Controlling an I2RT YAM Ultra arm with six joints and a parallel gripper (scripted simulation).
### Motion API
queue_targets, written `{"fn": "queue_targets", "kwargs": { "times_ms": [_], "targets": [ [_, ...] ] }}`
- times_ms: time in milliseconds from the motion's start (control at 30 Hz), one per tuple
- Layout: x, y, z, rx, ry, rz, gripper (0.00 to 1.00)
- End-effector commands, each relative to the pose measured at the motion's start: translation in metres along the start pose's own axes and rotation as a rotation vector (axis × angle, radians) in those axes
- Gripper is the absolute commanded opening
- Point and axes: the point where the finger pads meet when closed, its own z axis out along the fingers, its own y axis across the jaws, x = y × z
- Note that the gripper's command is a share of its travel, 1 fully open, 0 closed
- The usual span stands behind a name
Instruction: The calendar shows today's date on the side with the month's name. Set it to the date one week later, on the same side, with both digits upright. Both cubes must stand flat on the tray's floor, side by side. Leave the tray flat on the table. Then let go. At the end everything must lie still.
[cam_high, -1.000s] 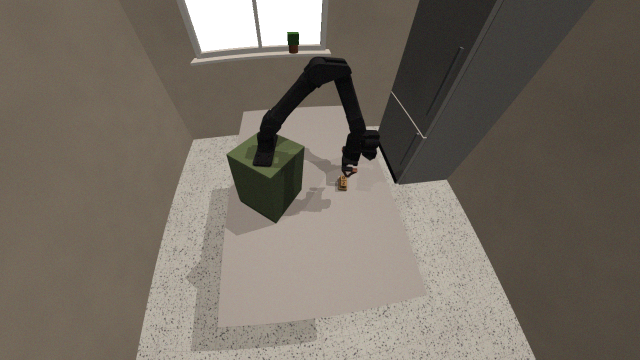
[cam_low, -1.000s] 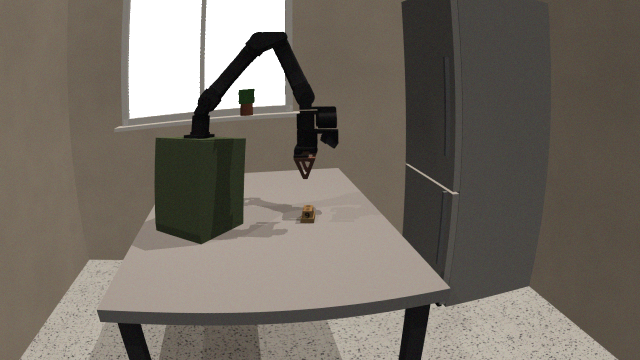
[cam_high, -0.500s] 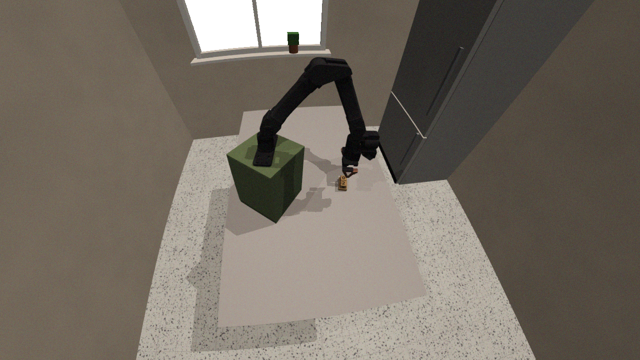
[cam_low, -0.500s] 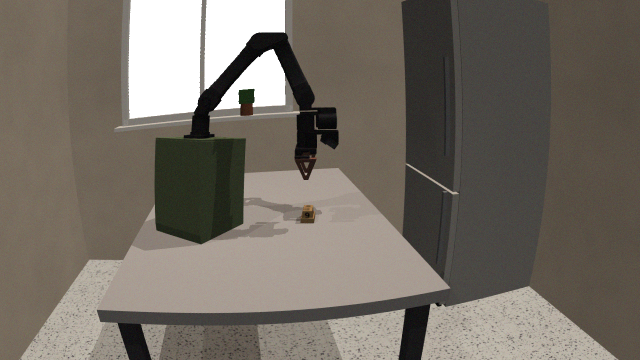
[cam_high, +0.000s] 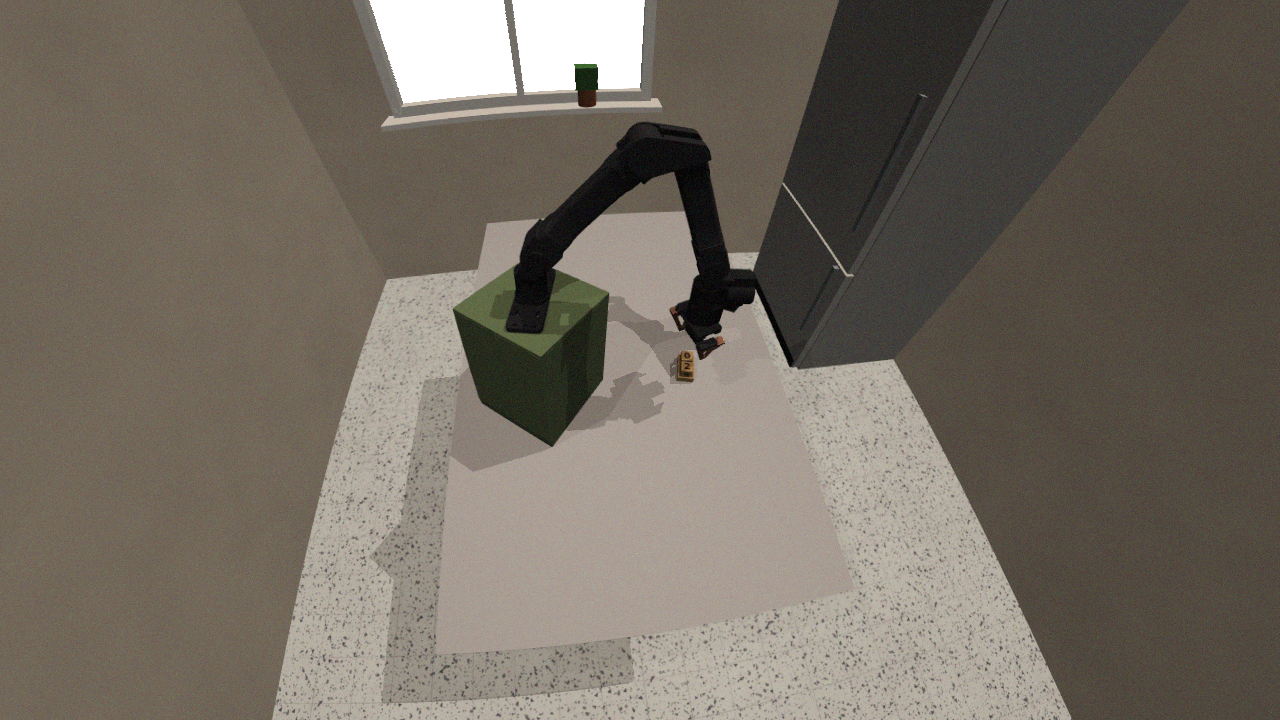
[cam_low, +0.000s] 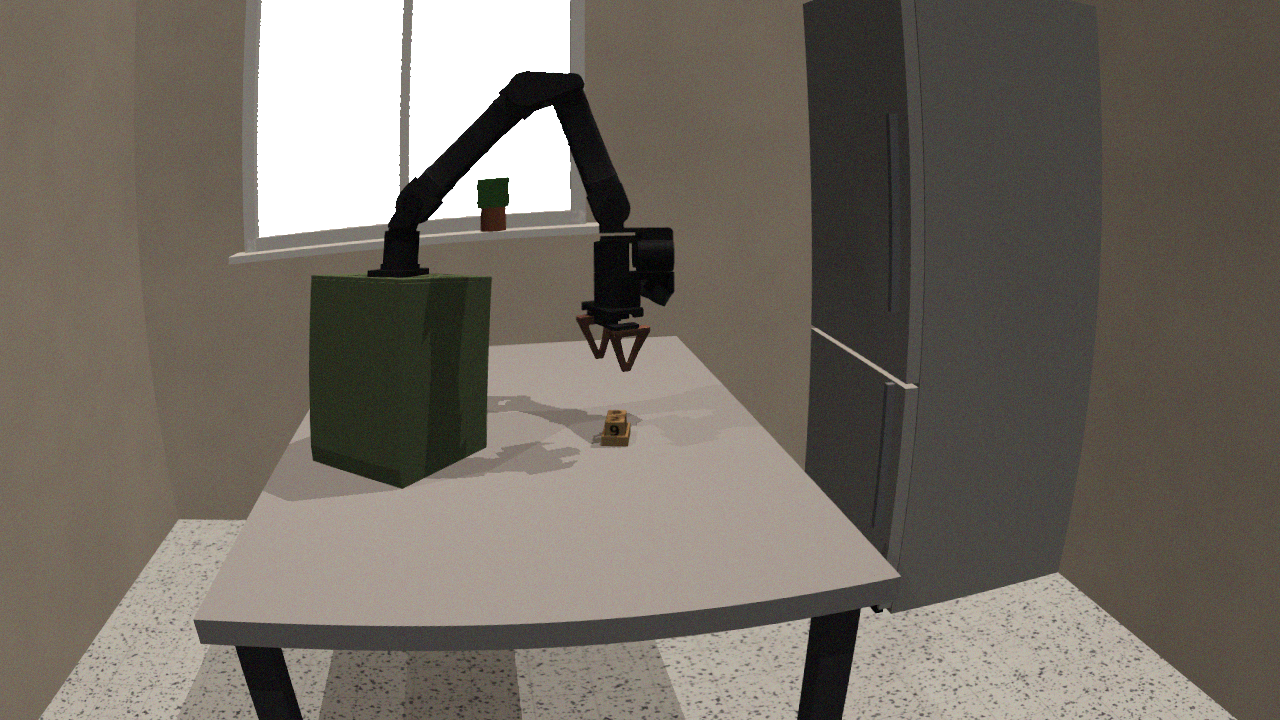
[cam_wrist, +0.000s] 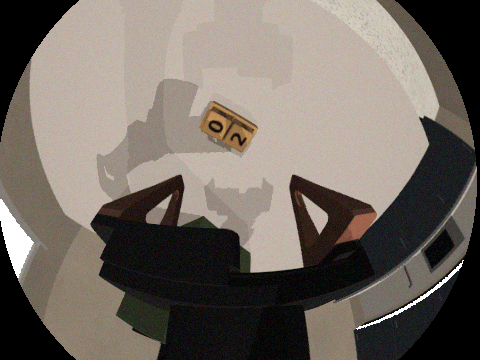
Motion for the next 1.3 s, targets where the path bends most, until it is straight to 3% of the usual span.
{"fn": "queue_targets", "kwargs": {
  "times_ms": [0,67,467,567,667,800,967,1000,1267],
  "targets": [
    [-0.006,-0.003,-0.003,0.011,-0.018,-0.103,1.0],
    [-0.006,-0.003,0.002,0.012,-0.018,-0.243,1.0],
    [-0.006,-0.002,0.018,0.016,-0.015,-0.677,1.0],
    [-0.006,-0.002,0.018,0.016,-0.015,-0.692,1.0],
    [-0.006,-0.002,0.024,0.017,-0.013,-0.862,1.0],
    [-0.006,-0.002,0.029,0.018,-0.013,-0.979,1.0],
    [-0.006,-0.002,0.03,0.018,-0.012,-1.022,1.0],
    [-0.006,-0.002,0.03,0.018,-0.012,-1.022,0.47],
    [-0.006,-0.002,0.03,0.018,-0.012,-1.022,0.47]
  ]
}}
